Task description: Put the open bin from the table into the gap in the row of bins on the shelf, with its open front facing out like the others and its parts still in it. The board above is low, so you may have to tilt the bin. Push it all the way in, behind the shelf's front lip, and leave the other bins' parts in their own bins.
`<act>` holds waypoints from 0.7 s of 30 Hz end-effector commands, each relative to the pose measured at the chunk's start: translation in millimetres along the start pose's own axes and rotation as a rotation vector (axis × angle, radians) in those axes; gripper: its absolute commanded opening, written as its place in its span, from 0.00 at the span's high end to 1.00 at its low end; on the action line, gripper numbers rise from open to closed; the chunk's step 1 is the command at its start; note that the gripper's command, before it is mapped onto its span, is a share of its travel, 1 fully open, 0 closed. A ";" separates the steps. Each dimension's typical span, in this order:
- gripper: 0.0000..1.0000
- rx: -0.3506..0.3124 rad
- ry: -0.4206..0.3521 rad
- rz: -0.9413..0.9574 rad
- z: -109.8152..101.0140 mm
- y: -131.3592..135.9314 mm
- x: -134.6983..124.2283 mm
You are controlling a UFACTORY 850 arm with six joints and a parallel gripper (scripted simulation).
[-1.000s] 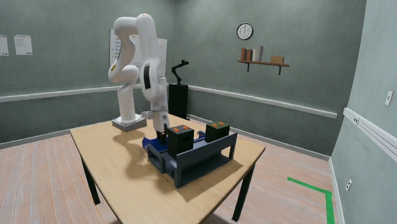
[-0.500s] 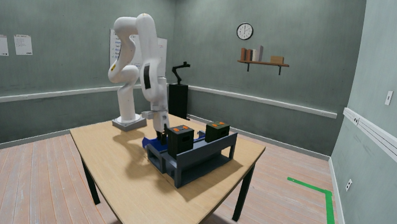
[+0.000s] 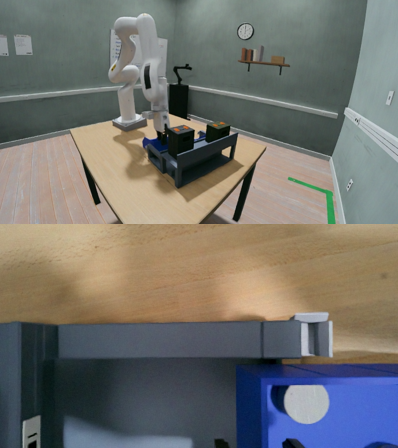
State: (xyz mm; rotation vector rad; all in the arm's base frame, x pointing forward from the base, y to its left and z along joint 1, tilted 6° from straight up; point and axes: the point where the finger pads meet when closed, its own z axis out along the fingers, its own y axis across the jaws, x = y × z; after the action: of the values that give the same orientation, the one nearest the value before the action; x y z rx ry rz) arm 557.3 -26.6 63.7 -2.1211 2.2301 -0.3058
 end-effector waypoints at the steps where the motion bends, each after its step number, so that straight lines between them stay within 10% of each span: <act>1: 0.66 0.002 0.000 0.000 -0.7 -1.1 0.0; 21: 0.66 0.002 0.000 0.000 -30.3 -5.4 0.0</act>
State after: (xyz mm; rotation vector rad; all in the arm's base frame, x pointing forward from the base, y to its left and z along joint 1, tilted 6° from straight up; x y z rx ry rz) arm 556.5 -23.5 92.5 -2.1202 2.2302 -0.3109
